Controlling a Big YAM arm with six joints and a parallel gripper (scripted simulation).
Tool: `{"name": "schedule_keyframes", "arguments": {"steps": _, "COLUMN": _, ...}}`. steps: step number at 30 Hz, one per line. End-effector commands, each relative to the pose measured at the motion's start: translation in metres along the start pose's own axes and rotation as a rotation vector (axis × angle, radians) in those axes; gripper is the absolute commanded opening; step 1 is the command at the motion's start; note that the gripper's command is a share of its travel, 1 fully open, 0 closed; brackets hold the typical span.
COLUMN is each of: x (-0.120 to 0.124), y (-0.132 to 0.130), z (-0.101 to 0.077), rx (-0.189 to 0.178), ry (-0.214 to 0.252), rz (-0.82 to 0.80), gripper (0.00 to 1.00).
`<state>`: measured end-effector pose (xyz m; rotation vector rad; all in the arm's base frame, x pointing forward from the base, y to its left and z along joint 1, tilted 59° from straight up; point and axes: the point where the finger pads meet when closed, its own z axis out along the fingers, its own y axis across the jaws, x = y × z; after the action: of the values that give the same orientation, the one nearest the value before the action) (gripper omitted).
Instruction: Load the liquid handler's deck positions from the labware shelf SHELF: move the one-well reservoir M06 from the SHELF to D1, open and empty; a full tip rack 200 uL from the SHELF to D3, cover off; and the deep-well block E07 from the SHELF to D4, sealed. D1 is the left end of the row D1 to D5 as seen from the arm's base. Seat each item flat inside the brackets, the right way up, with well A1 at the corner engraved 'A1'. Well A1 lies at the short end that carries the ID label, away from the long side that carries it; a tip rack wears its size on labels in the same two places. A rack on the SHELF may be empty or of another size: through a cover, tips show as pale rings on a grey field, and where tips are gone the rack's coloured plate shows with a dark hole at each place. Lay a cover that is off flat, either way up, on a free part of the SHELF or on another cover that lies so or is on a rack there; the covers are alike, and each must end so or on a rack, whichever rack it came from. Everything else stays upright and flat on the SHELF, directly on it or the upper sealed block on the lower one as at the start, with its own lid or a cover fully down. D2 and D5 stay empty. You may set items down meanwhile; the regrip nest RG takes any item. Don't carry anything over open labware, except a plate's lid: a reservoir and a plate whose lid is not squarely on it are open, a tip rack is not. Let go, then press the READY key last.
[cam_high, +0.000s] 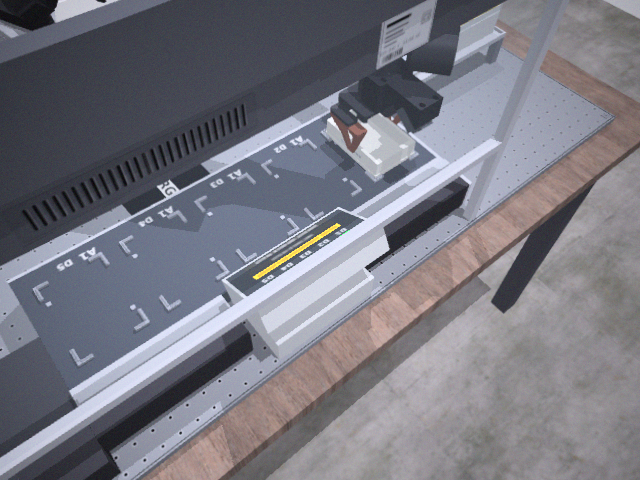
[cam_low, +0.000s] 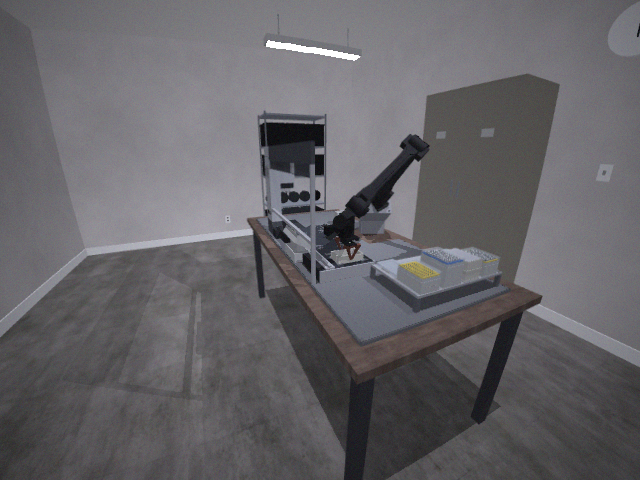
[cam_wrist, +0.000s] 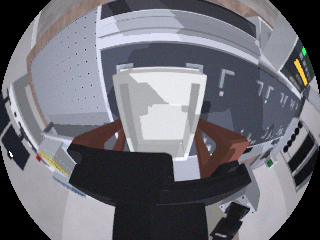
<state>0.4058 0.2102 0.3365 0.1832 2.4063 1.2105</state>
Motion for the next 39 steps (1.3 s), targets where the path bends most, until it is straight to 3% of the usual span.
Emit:
{"name": "schedule_keyframes", "arguments": {"steps": 1, "x": -0.0068, "y": 0.0097, "z": -0.0073, "rx": -0.013, "ry": -0.023, "rz": -0.015, "gripper": 0.00}}
{"name": "schedule_keyframes", "arguments": {"steps": 28, "x": -0.0065, "y": 0.0095, "z": -0.0073, "rx": -0.013, "ry": -0.023, "rz": -0.015, "gripper": 0.00}}
{"name": "schedule_keyframes", "arguments": {"steps": 29, "x": -0.0065, "y": 0.0095, "z": -0.0073, "rx": -0.013, "ry": -0.023, "rz": -0.015, "gripper": 1.00}}
{"name": "schedule_keyframes", "arguments": {"steps": 39, "x": -0.0065, "y": 0.0095, "z": -0.0073, "rx": -0.013, "ry": -0.023, "rz": -0.015, "gripper": 1.00}}
